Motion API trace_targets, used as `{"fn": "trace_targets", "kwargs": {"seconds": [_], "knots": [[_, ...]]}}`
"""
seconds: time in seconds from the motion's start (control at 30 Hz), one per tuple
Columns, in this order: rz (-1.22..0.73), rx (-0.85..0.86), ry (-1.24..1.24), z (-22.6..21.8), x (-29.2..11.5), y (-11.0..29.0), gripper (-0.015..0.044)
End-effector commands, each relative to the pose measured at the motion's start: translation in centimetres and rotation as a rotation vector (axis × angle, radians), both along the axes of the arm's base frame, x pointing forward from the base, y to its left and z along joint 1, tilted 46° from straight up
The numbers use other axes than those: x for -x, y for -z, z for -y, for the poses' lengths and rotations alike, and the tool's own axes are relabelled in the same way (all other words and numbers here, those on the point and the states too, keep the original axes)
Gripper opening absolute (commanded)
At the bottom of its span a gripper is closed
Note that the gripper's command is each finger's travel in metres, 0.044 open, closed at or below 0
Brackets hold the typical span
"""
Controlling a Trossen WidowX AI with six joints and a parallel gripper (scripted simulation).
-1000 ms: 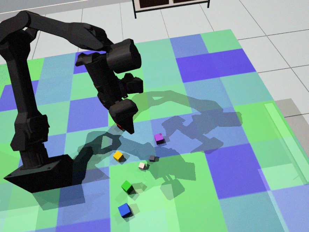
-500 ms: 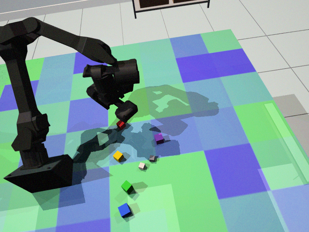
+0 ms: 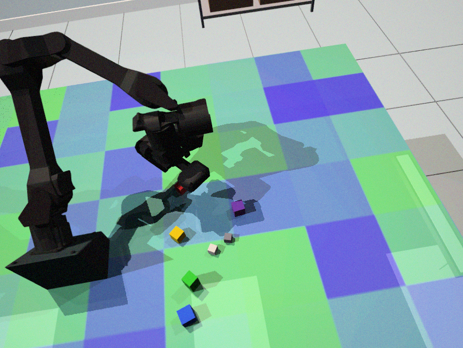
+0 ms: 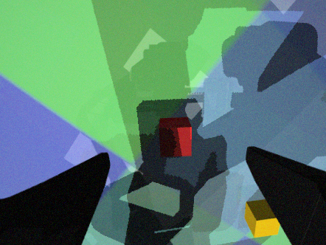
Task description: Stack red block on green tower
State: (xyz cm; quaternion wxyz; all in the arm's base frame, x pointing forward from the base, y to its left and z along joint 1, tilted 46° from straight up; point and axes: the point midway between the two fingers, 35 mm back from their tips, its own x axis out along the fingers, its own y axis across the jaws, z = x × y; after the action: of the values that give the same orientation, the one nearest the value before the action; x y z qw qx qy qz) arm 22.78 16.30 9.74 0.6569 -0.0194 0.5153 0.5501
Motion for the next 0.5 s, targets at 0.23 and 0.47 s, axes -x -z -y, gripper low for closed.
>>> {"fn": "trace_targets", "kwargs": {"seconds": [0.23, 0.47], "knots": [[-0.002, -0.005, 0.005, -0.9, 0.1, 0.9, 0.0440], [-0.002, -0.005, 0.005, -1.7, 0.3, 1.7, 0.0440]]}}
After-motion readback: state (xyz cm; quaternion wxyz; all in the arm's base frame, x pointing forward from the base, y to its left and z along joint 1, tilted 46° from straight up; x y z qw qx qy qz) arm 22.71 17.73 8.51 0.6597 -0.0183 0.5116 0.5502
